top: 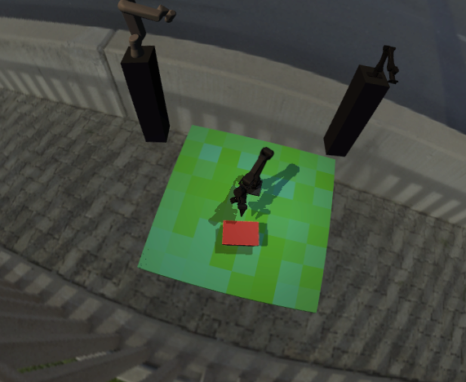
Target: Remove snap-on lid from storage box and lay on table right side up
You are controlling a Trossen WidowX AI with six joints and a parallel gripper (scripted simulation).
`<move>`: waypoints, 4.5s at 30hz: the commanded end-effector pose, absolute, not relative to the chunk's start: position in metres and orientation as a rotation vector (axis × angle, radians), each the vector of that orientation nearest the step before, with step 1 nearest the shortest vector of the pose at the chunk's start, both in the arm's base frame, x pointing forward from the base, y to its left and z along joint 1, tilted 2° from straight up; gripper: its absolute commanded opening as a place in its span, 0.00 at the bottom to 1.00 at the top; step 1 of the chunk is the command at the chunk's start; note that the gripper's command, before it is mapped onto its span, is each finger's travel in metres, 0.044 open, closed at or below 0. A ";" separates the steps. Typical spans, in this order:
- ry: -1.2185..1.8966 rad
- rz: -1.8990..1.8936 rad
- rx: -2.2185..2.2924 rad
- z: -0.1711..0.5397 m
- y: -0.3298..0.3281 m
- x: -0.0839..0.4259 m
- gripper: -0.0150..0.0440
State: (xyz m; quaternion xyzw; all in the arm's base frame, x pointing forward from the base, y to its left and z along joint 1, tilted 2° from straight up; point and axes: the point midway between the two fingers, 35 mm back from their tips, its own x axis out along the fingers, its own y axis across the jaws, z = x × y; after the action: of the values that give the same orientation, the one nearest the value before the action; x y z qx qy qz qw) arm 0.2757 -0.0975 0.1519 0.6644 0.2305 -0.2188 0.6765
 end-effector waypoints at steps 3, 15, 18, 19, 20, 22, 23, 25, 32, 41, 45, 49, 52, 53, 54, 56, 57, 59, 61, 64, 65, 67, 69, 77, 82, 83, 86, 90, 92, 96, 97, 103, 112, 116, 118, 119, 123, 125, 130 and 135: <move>0.520 -0.498 1.498 0.144 -0.098 0.283 0.65; 0.519 -0.497 1.499 0.133 -0.098 0.299 0.65; 0.518 -0.497 1.500 0.130 -0.098 0.303 0.65; 0.520 -0.495 1.495 0.129 -0.097 0.304 0.65; 0.520 -0.495 1.496 0.128 -0.097 0.305 0.65; 0.519 -0.495 1.497 0.126 -0.097 0.308 0.65; 0.519 -0.495 1.497 0.125 -0.097 0.309 0.65; 0.518 -0.495 1.498 0.123 -0.096 0.311 0.65; 0.516 -0.495 1.501 0.116 -0.095 0.319 0.65; 0.515 -0.495 1.502 0.115 -0.095 0.320 0.47; 0.515 -0.495 1.502 0.115 -0.095 0.320 0.43; 0.515 -0.495 1.502 0.115 -0.095 0.320 0.32; 0.515 -0.495 1.502 0.115 -0.095 0.320 0.25; 0.515 -0.495 1.502 0.115 -0.095 0.320 0.25; 0.516 -0.489 1.498 0.117 -0.095 0.320 0.25; 0.516 -0.489 1.498 0.117 -0.095 0.320 0.25; 0.516 -0.489 1.498 0.117 -0.095 0.320 0.25; 0.516 -0.489 1.498 0.118 -0.095 0.320 0.25; 0.516 -0.489 1.498 0.118 -0.095 0.320 0.25; 0.516 -0.489 1.498 0.119 -0.095 0.320 0.25; 0.516 -0.489 1.498 0.119 -0.095 0.320 0.25; 0.516 -0.489 1.498 0.119 -0.095 0.320 0.25; 0.516 -0.489 1.498 0.120 -0.095 0.320 0.25; 0.516 -0.489 1.498 0.121 -0.095 0.319 0.25; 0.516 -0.489 1.498 0.122 -0.095 0.319 0.25; 0.516 -0.489 1.498 0.122 -0.095 0.319 0.25; 0.516 -0.489 1.498 0.123 -0.095 0.319 0.25; 0.516 -0.489 1.498 0.124 -0.095 0.319 0.25; 0.516 -0.489 1.498 0.124 -0.095 0.319 0.25; 0.516 -0.489 1.498 0.125 -0.095 0.318 0.25; 0.516 -0.489 1.498 0.125 -0.095 0.318 0.25; 0.516 -0.489 1.498 0.126 -0.095 0.318 0.25; 0.516 -0.489 1.498 0.128 -0.095 0.318 0.25; 0.516 -0.489 1.498 0.129 -0.094 0.318 0.25; 0.516 -0.489 1.498 0.129 -0.094 0.318 0.25; 0.516 -0.489 1.498 0.130 -0.094 0.318 0.25; 0.516 -0.489 1.498 0.130 -0.094 0.318 0.25; 0.516 -0.489 1.498 0.131 -0.094 0.318 0.25; 0.516 -0.489 1.498 0.132 -0.095 0.318 0.25; 0.516 -0.489 1.498 0.133 -0.095 0.318 0.25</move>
State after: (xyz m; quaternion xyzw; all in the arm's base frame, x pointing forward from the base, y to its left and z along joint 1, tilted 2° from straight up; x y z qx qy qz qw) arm 0.3179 -0.0947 0.1318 0.6668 0.2290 -0.2180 0.6748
